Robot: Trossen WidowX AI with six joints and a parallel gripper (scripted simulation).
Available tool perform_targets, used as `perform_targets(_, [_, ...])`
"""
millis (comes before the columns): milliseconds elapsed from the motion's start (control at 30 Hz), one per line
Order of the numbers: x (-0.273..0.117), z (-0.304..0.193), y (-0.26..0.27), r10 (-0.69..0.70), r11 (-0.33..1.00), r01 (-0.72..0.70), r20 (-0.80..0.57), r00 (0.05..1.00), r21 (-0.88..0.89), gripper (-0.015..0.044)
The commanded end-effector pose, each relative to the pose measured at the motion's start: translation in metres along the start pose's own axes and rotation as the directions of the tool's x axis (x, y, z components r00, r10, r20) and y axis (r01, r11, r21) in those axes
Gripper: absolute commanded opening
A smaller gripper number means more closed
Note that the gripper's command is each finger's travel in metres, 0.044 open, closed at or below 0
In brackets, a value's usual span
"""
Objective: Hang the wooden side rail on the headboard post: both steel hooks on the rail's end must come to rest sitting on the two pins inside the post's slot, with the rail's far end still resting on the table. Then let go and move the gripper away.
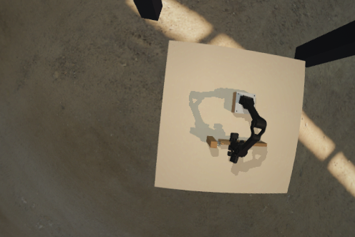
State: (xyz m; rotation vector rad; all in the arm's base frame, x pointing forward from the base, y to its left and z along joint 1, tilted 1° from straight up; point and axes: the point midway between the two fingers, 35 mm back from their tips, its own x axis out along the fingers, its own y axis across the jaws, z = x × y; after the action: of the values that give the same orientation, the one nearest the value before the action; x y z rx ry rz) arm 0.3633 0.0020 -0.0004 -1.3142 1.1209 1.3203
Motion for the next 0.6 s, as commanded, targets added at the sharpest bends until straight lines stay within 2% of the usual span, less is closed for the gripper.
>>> perform_targets(0, [-0.0049,-0.0022,-0.0014,-0.012,1.0,0.012,-0.008,1.0,-0.003,0.0])
perform_targets(567, [-0.0069,-0.0042,-0.0033,-0.012,1.0,0.012,-0.008,1.0,-0.003,0.0])
